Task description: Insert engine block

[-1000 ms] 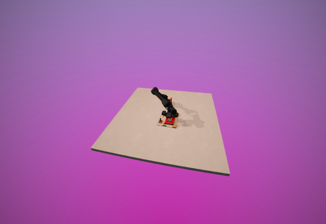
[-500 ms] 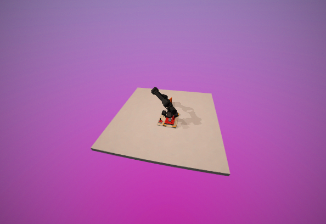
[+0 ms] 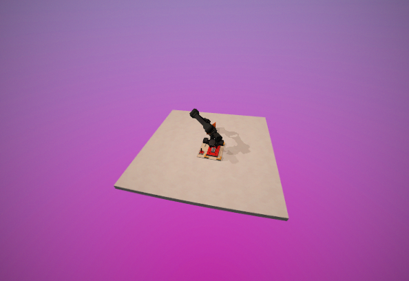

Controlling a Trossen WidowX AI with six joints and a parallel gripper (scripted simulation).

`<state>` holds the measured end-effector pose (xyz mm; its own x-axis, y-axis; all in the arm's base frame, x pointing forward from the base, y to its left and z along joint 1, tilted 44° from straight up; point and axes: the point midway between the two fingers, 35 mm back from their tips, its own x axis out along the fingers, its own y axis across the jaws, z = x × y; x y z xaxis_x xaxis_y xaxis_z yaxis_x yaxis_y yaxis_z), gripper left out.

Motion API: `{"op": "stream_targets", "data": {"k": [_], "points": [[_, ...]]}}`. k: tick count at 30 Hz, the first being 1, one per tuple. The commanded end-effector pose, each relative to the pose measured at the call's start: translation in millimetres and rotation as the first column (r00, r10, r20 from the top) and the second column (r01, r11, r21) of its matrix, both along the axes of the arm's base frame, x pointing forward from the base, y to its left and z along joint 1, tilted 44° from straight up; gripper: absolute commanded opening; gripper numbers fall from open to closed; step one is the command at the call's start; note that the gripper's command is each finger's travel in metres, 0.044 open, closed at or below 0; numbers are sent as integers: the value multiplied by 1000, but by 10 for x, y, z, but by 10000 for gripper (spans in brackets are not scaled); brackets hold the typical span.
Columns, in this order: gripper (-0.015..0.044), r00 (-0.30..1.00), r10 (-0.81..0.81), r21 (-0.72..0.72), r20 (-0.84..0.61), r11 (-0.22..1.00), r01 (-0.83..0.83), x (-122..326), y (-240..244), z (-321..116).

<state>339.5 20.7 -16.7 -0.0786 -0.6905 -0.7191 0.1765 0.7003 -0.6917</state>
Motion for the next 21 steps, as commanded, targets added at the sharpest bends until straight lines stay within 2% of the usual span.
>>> {"op": "stream_targets", "data": {"k": [1,7,21], "points": [[151,1000,-5,3,3,1000,5,-2,6,2],[0,1000,-5,3,3,1000,5,-2,6,2],[0,1000,-5,3,3,1000,5,-2,6,2]]}}
